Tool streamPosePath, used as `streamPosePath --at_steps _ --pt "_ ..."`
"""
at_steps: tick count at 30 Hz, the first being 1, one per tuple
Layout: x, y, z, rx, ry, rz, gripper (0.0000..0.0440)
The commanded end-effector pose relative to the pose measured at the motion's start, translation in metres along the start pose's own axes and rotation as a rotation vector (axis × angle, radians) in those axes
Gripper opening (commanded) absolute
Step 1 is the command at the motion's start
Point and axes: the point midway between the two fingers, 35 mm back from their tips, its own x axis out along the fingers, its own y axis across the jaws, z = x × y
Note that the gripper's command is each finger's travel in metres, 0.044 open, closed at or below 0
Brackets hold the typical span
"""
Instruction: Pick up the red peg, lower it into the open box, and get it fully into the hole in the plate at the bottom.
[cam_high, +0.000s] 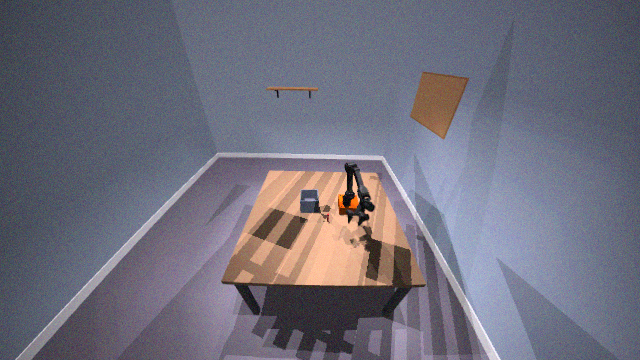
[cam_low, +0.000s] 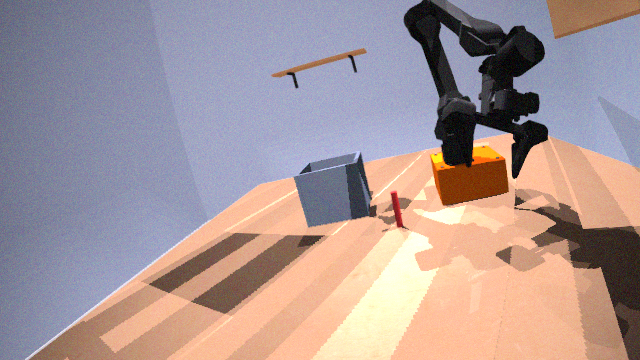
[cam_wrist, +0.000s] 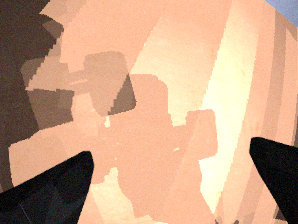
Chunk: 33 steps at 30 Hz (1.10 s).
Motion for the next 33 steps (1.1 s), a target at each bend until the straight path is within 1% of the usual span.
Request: streamPosePath --at_steps 1,11,26,29,33 --pt "0.001 -0.008 0.000 0.103 0.028 -0.011 0.0427" --pt "0.002 -0.033 -0.007 0.439 0.111 -0.056 0.0397" --pt "0.001 -0.072 -0.022 0.942 0.230 -0.151 0.0330" --pt "0.000 -0.080 -0.026 1.042 0.254 -0.172 0.0324" --pt "0.000 -0.090 -0.033 1.175 0.288 -0.200 0.0327"
